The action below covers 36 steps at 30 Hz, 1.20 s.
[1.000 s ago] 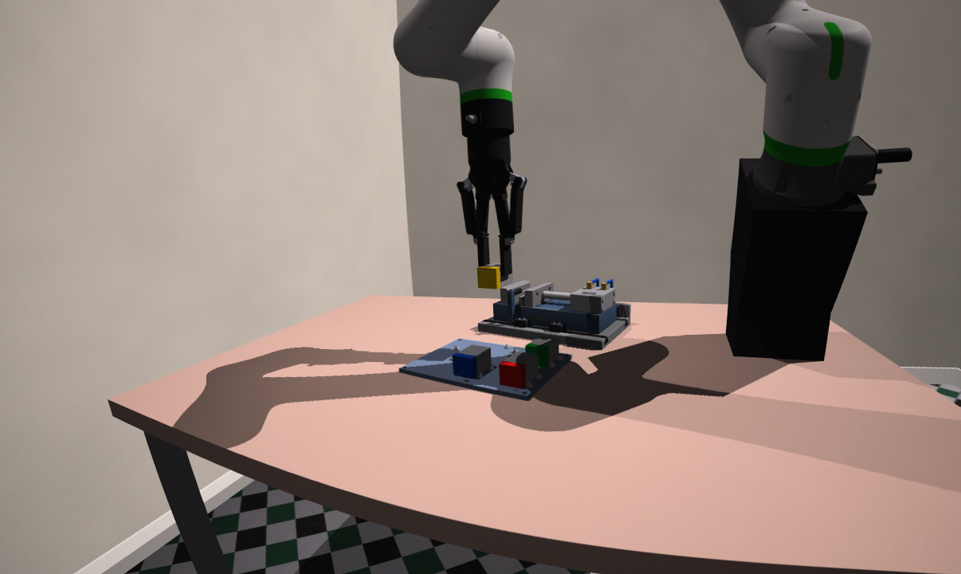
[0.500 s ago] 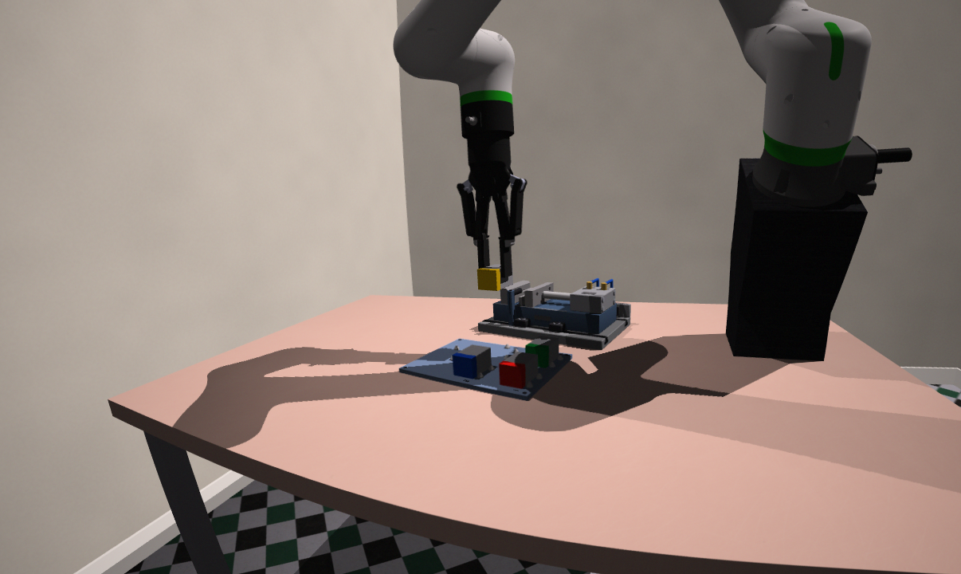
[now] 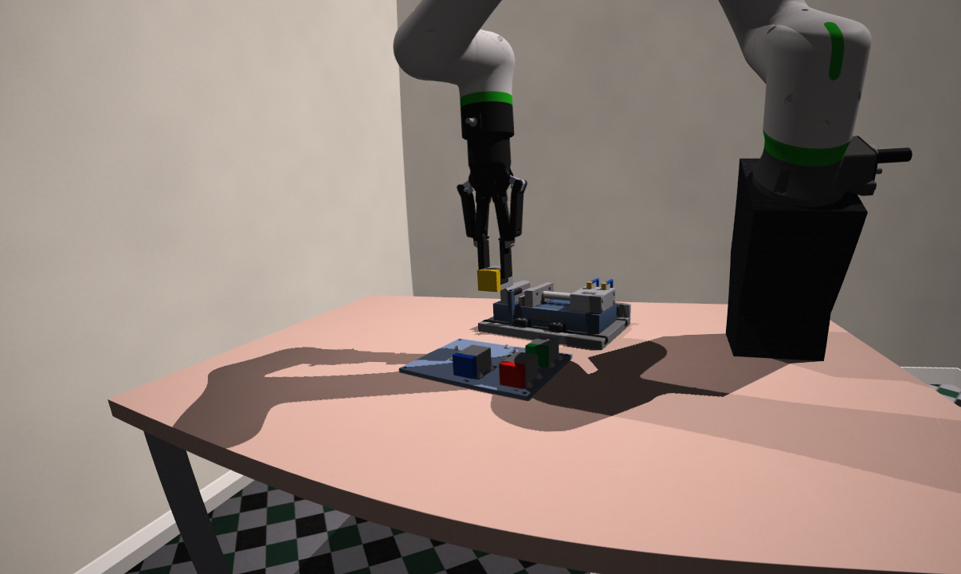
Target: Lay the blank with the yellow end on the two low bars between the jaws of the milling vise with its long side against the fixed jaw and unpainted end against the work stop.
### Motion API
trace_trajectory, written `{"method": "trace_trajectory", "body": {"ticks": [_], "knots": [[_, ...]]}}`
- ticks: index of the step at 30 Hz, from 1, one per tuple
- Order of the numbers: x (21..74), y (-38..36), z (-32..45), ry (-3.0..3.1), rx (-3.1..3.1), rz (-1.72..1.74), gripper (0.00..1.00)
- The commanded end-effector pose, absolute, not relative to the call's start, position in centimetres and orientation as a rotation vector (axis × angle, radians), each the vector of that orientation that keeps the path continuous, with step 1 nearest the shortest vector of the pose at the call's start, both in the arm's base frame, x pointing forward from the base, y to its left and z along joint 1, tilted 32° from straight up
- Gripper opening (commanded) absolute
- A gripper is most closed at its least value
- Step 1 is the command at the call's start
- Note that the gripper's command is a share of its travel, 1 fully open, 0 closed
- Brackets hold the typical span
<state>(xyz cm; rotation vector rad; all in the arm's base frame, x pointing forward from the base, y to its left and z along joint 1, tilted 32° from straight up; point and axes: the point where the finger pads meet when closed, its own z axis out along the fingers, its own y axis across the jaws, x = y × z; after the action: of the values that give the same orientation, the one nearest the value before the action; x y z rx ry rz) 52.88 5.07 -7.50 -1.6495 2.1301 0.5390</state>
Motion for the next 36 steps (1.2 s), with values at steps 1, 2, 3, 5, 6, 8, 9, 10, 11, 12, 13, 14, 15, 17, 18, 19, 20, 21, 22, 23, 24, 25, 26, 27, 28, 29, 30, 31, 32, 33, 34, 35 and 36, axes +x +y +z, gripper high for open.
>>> {"method": "trace_trajectory", "body": {"ticks": [1, 2, 3, 5, 6, 8, 9, 10, 11, 12, 13, 14, 15, 17, 18, 19, 20, 21, 22, 23, 24, 25, 26, 27, 28, 29, 30, 31, 32, 33, 34, 35, 36], "knots": [[52.95, 5.02, -7.46, 2.13, -1.649, 0.537, 0.1], [52.95, 5.02, -7.46, 2.13, -1.649, 0.537, 0.1], [52.95, 5.03, -7.47, 2.13, -1.649, 0.537, 0.1], [52.95, 5.04, -7.49, 2.13, -1.649, 0.537, 0.1], [52.95, 5.04, -7.5, 2.13, -1.649, 0.537, 0.1], [52.95, 5.04, -7.5, 2.13, -1.649, 0.537, 0.1], [52.95, 5.05, -7.51, 2.115, -1.664, 0.532, 0.1], [52.95, 5.06, -7.52, 2.101, -1.679, 0.527, 0.1], [52.95, 5.07, -7.53, 2.086, -1.694, 0.523, 0.1], [52.95, 5.07, -7.55, 2.072, -1.708, 0.518, 0.1], [52.95, 5.08, -7.56, 2.057, -1.723, 0.513, 0.1], [52.95, 5.09, -7.57, 2.042, -1.737, 0.509, 0.1], [52.96, 5.1, -7.58, 2.027, -1.752, 0.504, 0.1], [52.96, 5.11, -7.61, 1.997, -1.78, 0.494, 0.1], [52.96, 5.12, -7.62, 1.982, -1.794, 0.489, 0.1], [52.96, 5.13, -7.63, 1.967, -1.808, 0.485, 0.1], [52.96, 5.14, -7.65, 1.952, -1.821, 0.48, 0.1], [52.96, 5.14, -7.66, 1.936, -1.835, 0.475, 0.1], [52.96, 5.15, -7.67, 1.921, -1.849, 0.47, 0.1], [52.96, 5.16, -7.68, 1.905, -1.862, 0.465, 0.1], [52.96, 5.16, -7.68, 1.905, -1.862, 0.465, 0.1], [52.96, 5.16, -7.68, 1.905, -1.862, 0.465, 0.1], [52.96, 5.15, -7.67, 1.903, -1.866, 0.464, 0.1], [52.96, 5.15, -7.67, 1.888, -1.879, 0.459, 0.1], [52.96, 5.15, -7.67, 1.872, -1.892, 0.454, 0.1], [52.96, 5.15, -7.67, 1.856, -1.905, 0.449, 0.1], [52.96, 5.15, -7.67, 1.84, -1.918, 0.444, 0.1], [52.96, 5.15, -7.67, 1.824, -1.931, 0.439, 0.1], [52.96, 5.15, -7.67, 1.808, -1.944, 0.434, 0.1], [52.96, 5.15, -7.67, 1.792, -1.956, 0.429, 0.1], [52.96, 5.15, -7.66, 1.776, -1.968, 0.424, 0.1], [52.96, 5.15, -7.66, 1.76, -1.981, 0.419, 0.1], [52.96, 5.15, -7.66, 1.743, -1.993, 0.414, 0.1]]}}
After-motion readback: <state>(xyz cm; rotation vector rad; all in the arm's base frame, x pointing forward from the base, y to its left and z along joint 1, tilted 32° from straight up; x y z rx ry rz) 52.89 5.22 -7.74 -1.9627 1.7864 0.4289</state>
